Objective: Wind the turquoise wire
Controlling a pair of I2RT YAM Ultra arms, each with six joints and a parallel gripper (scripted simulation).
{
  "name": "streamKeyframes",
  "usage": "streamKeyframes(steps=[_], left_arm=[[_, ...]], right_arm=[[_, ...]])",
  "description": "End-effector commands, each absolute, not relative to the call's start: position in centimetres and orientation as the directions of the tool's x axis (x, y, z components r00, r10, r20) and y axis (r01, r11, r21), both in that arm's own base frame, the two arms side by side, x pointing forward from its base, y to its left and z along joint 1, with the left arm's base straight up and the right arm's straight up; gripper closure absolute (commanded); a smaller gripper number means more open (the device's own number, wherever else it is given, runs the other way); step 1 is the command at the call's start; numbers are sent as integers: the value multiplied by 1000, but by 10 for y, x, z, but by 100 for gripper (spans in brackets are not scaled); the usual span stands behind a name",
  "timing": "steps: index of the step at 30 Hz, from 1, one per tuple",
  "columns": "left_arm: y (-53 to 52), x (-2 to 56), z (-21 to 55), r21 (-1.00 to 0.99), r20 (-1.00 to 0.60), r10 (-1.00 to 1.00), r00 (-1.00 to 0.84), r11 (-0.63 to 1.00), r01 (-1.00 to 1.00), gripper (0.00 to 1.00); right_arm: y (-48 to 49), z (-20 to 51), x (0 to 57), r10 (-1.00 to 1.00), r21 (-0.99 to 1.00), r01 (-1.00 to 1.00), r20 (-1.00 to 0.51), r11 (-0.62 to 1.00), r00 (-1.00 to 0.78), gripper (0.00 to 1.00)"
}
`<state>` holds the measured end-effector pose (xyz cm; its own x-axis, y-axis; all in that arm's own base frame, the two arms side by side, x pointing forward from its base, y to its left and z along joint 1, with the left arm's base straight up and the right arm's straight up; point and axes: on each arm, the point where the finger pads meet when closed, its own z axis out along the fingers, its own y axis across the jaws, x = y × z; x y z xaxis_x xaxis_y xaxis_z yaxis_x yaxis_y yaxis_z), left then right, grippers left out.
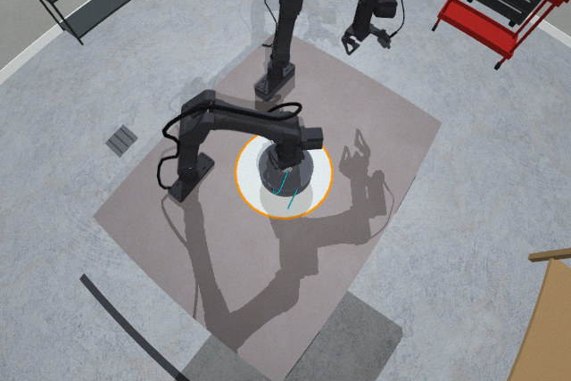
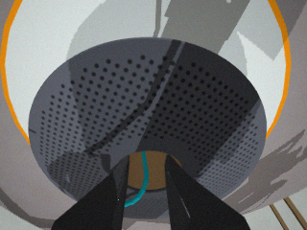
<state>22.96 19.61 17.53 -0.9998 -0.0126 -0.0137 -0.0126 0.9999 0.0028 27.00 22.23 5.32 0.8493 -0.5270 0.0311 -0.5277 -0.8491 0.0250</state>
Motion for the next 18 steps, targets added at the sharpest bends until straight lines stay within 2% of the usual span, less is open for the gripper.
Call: streamKeyframes(steps=[1,8,10,12,18], left_arm=[[197,235,193,46,-56,-6,-998,999,-9,0],[197,235,193,46,-56,-6,-998,999,-9,0],[197,235,193,46,-56,-6,-998,999,-9,0],[197,235,193,46,-56,-6,-998,999,-9,0],[197,235,193,46,-56,-6,-998,999,-9,0]], right_arm=[[226,64,267,-463,0,-463,0,-886,886,69],[226,64,267,-463,0,-463,0,-886,886,93],[226,64,267,-463,0,-463,0,-886,886,93],[226,64,267,-463,0,-463,0,-886,886,100],[226,64,267,-487,0,-487,0,-874,874,100]])
